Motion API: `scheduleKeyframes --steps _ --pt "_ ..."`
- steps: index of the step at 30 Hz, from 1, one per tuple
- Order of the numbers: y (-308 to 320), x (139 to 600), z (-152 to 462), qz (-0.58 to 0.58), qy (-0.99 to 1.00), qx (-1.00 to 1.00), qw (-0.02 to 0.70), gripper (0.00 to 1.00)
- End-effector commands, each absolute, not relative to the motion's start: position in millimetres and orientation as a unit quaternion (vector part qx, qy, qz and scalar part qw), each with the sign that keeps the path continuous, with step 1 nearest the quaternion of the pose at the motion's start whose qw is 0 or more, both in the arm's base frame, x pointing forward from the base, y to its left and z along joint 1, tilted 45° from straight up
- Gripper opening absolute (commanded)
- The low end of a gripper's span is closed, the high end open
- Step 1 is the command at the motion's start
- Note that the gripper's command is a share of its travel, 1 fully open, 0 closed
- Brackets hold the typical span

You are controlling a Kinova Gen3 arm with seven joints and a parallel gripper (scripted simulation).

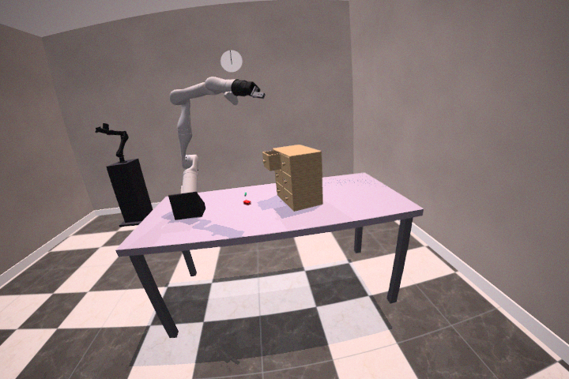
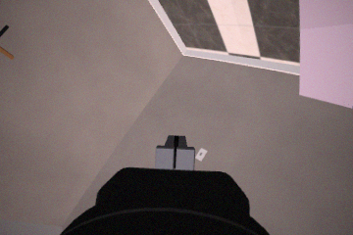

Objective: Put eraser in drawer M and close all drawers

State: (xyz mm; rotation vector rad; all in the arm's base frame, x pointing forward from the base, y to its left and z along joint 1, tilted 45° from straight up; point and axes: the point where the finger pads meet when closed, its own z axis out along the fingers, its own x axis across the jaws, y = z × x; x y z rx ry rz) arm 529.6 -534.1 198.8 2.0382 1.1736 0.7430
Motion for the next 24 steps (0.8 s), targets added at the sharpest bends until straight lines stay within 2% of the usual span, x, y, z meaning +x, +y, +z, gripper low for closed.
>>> scheduleKeyframes --steps 1,11,13,19,24 --pt "-562 536 218 0.266 0.402 0.792 0.375 0.0" --pt "-661 476 242 0.204 0.199 0.844 0.454 0.0" --pt "-661 476 242 0.204 0.199 0.844 0.454 0.0" --pt "-695 415 235 0.154 0.065 0.868 0.467 0.0" --pt "-703 392 234 0.134 0.018 0.873 0.468 0.0"
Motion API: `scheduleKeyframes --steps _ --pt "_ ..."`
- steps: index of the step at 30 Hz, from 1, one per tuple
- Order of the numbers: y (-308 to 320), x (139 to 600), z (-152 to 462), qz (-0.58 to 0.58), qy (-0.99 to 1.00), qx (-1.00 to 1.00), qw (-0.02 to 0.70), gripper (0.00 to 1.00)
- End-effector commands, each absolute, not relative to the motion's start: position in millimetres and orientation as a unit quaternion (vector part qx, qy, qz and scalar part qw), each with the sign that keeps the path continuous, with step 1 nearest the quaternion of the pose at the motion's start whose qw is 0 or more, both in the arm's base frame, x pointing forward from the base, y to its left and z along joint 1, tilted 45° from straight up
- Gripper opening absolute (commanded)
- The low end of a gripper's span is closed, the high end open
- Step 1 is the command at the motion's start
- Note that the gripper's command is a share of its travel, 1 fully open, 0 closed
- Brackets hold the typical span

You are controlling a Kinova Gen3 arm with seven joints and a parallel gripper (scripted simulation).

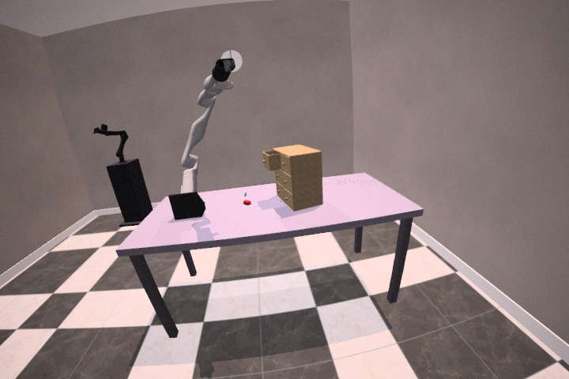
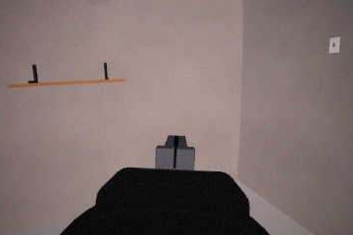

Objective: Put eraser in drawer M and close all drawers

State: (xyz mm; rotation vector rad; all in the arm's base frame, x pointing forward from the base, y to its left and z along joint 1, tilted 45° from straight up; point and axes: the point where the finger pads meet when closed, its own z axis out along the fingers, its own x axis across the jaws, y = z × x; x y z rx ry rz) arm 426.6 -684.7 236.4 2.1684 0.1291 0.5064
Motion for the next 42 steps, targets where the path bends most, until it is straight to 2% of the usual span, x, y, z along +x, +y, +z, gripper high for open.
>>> scheduleKeyframes --steps 1,6,10,15,21,23,32,38,40,42 --pt "-705 381 232 0.126 -0.004 0.876 0.466 0.0" --pt "-705 359 226 0.108 -0.049 0.88 0.46 0.0" --pt "-697 316 212 0.074 -0.136 0.886 0.438 0.0" --pt "-671 270 187 0.028 -0.236 0.888 0.395 0.0" --pt "-629 235 160 -0.017 -0.324 0.884 0.337 0.0" --pt "-629 235 160 -0.017 -0.324 0.884 0.337 0.0" --pt "-531 206 124 -0.09 -0.447 0.864 0.211 0.0" --pt "-461 208 113 -0.132 -0.503 0.846 0.119 0.0" --pt "-461 208 113 -0.132 -0.503 0.846 0.119 0.0" --pt "-439 211 112 -0.144 -0.517 0.839 0.089 0.0"
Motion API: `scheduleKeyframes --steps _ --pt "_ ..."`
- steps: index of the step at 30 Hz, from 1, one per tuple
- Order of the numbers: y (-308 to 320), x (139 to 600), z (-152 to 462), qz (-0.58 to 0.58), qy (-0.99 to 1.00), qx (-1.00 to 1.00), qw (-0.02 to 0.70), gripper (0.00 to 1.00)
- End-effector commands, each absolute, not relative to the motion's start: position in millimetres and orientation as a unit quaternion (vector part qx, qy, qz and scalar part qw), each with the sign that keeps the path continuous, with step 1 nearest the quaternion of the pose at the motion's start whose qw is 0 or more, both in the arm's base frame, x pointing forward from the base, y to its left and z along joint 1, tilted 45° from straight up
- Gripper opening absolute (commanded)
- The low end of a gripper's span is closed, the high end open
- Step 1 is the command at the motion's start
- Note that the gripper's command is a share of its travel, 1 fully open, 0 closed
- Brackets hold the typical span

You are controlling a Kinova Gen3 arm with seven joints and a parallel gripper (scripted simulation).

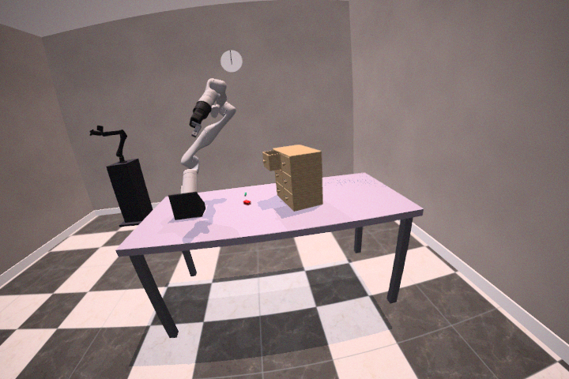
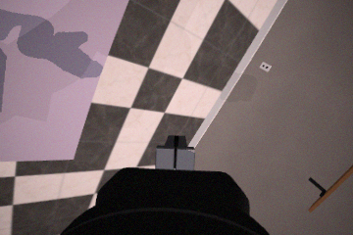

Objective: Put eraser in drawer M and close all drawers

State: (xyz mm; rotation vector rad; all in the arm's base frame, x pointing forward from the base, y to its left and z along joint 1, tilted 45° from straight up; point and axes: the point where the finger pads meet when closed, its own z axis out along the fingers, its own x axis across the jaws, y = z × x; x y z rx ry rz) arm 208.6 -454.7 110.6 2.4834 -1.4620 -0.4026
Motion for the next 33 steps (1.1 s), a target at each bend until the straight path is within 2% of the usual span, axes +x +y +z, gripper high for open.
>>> scheduleKeyframes --steps 1,13,15,28,33 --pt "-428 213 112 -0.15 -0.523 0.836 0.074 0.0" --pt "-322 250 129 -0.199 -0.566 0.796 -0.086 0.0" --pt "-322 250 129 -0.199 -0.566 0.796 -0.086 0.0" --pt "-251 285 166 -0.232 -0.569 0.76 -0.21 0.0" --pt "-241 291 174 -0.236 -0.568 0.754 -0.23 0.0"
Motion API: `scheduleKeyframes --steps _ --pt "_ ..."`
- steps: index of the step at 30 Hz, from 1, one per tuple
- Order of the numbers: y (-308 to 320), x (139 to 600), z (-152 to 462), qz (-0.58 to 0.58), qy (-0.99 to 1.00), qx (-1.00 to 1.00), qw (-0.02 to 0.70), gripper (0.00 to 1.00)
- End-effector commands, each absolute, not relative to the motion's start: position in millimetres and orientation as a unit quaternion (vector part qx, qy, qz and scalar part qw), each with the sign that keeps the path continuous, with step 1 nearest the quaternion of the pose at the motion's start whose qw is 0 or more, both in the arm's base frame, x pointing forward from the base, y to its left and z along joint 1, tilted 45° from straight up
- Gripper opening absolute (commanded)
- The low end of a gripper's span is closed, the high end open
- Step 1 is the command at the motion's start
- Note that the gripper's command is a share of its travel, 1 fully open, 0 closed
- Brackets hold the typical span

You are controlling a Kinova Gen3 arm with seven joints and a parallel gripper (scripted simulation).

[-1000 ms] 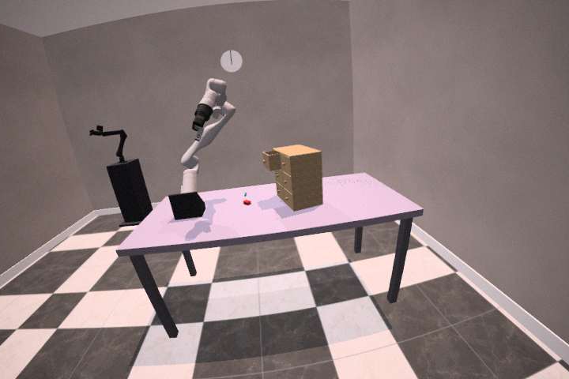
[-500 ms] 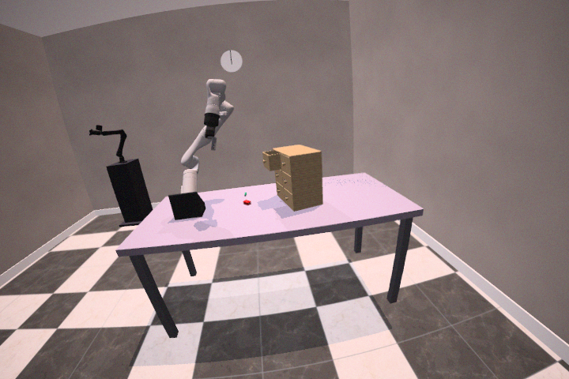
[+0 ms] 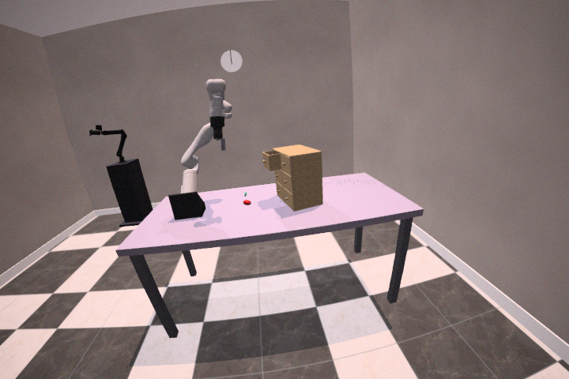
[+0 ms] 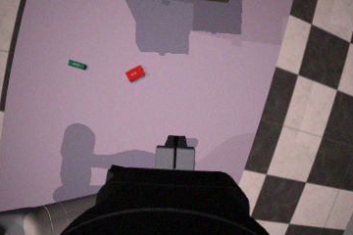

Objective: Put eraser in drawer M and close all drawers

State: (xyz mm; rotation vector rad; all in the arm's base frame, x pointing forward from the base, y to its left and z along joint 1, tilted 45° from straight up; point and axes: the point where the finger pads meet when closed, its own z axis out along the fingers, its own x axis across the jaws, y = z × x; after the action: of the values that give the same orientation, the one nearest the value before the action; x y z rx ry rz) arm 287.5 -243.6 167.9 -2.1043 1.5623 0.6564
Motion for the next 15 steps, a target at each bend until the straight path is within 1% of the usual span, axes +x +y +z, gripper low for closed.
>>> scheduleKeyframes --steps 1,8,15 --pt "-238 293 176 0.238 0.567 -0.753 0.235 0.0" --pt "-223 302 190 0.244 0.563 -0.743 0.267 0.0" --pt "-216 306 197 0.247 0.561 -0.738 0.282 0.0"
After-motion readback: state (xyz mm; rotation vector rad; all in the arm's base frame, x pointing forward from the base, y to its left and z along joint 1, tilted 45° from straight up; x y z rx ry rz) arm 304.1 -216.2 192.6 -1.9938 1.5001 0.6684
